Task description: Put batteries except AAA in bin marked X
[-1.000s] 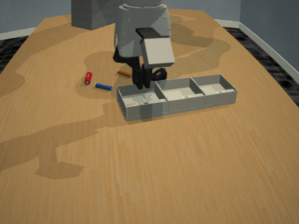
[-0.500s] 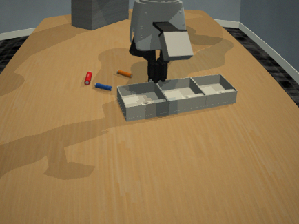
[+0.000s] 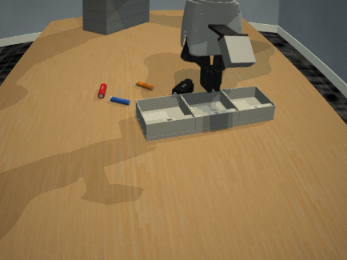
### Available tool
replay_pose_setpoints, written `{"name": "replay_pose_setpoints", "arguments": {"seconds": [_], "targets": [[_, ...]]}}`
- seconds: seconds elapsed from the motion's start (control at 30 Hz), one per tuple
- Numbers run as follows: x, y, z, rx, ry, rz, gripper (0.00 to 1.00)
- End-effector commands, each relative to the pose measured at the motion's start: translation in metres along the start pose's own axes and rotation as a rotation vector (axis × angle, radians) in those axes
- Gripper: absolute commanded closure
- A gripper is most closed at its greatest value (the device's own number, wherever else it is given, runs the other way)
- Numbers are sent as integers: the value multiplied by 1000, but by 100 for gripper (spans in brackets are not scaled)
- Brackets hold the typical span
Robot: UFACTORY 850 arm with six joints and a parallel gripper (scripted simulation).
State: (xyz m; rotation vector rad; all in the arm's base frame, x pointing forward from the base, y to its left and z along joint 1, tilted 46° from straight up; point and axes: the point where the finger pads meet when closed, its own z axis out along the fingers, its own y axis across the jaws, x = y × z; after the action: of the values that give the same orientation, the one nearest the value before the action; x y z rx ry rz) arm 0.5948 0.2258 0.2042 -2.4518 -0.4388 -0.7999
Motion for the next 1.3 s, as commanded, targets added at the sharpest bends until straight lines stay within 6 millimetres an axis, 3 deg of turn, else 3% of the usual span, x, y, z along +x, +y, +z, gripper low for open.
{"name": "replay_pose_setpoints", "arguments": {"seconds": [0.0, 0.57, 1.27], "targets": [[1, -1, 5, -1, 1, 0, 93], [1, -1, 45, -1, 1, 0, 93], [1, -1, 45, -1, 1, 0, 93]]}}
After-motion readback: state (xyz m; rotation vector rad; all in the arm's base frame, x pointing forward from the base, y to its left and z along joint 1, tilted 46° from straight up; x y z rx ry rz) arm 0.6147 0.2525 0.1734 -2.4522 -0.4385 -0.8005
